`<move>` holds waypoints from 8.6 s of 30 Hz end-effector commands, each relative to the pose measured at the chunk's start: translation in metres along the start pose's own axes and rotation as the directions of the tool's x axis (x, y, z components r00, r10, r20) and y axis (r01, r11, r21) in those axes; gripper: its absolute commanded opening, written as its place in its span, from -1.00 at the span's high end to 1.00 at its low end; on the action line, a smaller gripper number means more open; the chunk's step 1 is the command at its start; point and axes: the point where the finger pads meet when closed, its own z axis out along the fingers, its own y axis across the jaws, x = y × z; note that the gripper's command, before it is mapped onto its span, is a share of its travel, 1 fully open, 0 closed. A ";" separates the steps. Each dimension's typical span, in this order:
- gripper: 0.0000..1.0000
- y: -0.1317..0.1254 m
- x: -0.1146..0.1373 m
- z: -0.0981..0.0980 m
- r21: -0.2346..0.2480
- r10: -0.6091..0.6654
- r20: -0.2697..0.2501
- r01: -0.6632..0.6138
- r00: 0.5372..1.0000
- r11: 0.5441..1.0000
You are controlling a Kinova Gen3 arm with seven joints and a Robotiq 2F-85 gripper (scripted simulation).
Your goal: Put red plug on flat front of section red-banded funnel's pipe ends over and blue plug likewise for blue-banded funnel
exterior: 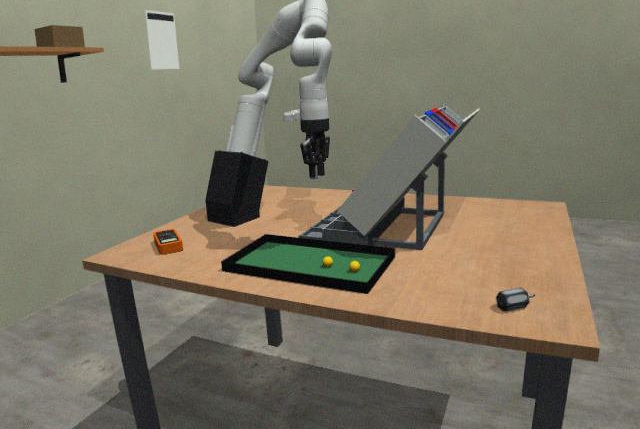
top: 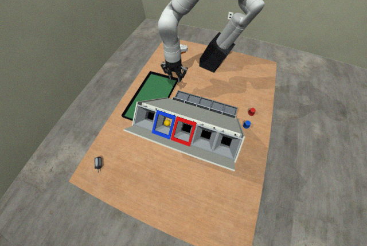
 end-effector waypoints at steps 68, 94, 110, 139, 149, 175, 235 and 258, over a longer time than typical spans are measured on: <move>-0.01 -0.171 -0.094 0.150 0.023 -0.003 0.023 0.003 1.000 1.000; -0.01 -0.171 -0.095 0.165 0.023 -0.003 0.023 0.003 1.000 1.000; -0.01 -0.171 -0.094 0.173 0.023 -0.003 0.023 0.003 1.000 1.000; 1.00 -0.171 -0.094 0.173 0.023 -0.003 0.023 0.003 1.000 1.000; 1.00 -0.171 -0.095 0.173 0.024 -0.003 0.023 0.003 1.000 1.000; 1.00 -0.171 -0.094 0.040 0.024 -0.003 0.023 0.003 1.000 1.000; 1.00 0.218 -0.134 -0.173 0.000 0.003 0.001 -0.003 1.000 1.000; 1.00 0.242 -0.140 -0.185 0.001 0.004 0.004 -0.004 1.000 1.000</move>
